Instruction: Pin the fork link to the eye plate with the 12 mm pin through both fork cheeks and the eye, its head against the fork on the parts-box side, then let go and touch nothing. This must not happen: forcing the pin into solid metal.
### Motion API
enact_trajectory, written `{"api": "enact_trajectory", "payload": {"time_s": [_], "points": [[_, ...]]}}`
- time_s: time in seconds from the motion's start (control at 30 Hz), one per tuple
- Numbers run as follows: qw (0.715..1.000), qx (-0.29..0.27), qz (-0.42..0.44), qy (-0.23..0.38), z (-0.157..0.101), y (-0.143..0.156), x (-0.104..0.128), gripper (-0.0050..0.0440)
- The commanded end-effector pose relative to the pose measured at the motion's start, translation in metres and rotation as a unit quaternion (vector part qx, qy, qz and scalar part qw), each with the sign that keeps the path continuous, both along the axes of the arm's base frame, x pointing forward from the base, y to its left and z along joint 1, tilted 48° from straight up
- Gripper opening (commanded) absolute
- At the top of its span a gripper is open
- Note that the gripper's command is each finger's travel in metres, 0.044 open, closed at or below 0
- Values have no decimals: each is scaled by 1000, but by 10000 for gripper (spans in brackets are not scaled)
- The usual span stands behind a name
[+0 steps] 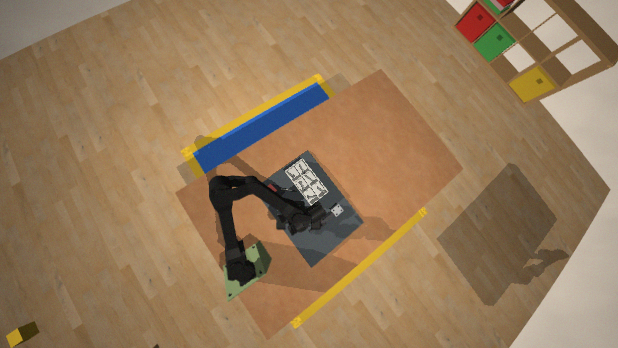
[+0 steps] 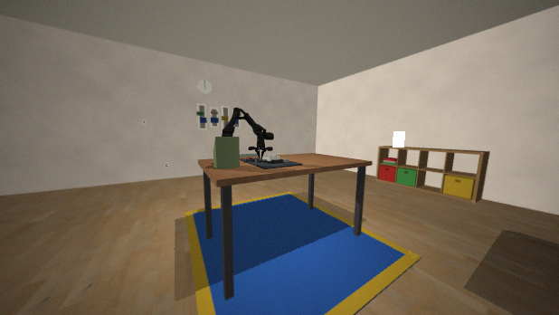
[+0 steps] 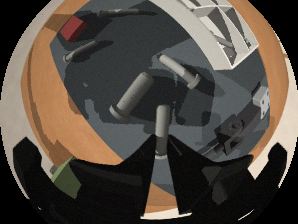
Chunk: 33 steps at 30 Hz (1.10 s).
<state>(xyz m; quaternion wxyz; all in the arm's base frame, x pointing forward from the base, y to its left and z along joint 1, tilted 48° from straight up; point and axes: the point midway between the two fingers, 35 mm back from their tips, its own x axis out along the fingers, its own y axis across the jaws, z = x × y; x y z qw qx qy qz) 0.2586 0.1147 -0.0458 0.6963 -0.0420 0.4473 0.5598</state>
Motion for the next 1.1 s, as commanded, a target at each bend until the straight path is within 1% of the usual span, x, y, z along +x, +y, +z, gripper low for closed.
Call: {"api": "enact_trajectory", "payload": {"time_s": [0.0,0.43,0.87,0.93,1.07], "points": [[1000,1,0,-9,6,-4,4,20],[1000,1,0,-9,7,-6,2,20],[997,-1,-52,49,8,-7,2,20],[997,-1,-52,49,8,-7,2,20],[994,-2,-75,75,8,-8,2,20]]}}
